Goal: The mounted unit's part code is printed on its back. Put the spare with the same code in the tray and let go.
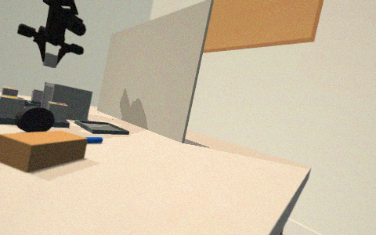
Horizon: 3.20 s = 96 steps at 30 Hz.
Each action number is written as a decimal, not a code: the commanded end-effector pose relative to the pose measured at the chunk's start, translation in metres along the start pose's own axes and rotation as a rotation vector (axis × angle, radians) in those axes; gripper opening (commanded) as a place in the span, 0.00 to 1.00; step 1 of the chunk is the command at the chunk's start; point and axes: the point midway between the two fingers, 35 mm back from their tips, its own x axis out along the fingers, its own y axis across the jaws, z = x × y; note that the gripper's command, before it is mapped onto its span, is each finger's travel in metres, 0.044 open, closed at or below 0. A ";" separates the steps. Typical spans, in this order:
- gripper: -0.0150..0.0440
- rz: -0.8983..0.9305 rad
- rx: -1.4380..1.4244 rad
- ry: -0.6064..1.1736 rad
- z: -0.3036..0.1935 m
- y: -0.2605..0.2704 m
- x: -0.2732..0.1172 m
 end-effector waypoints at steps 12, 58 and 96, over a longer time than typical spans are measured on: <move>0.25 -0.033 0.052 -0.003 -0.064 -0.053 -0.004; 0.25 -0.003 -0.021 0.030 -0.350 -0.087 -0.006; 0.25 -0.003 -0.021 0.031 -0.353 -0.091 0.018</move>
